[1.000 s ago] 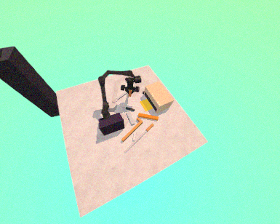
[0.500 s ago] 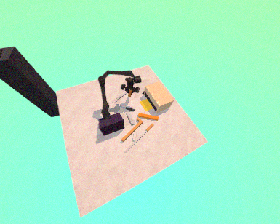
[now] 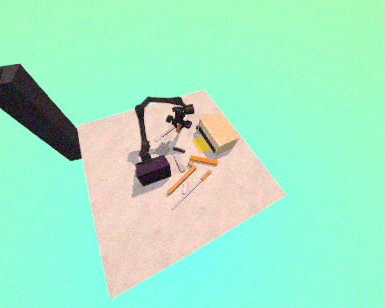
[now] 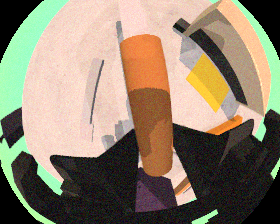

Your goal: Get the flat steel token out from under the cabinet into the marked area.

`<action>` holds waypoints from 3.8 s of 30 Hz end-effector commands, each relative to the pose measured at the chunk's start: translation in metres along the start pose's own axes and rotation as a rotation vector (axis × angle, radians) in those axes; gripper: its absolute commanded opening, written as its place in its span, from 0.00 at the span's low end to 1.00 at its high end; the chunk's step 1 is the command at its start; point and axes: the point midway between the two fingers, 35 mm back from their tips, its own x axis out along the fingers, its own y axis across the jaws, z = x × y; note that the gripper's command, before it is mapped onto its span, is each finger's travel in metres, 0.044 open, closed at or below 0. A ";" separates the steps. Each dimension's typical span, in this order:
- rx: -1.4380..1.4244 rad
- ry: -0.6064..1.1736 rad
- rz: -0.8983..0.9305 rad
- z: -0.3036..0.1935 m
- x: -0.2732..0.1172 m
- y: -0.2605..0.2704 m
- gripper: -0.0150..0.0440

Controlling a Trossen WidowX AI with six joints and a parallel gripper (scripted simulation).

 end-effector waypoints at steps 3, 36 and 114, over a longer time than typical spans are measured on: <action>0.053 -0.016 0.000 0.001 -0.002 0.000 0.25; 0.317 -0.017 0.002 0.000 -0.002 0.000 0.25; 0.921 -0.016 0.008 0.002 -0.003 0.004 0.25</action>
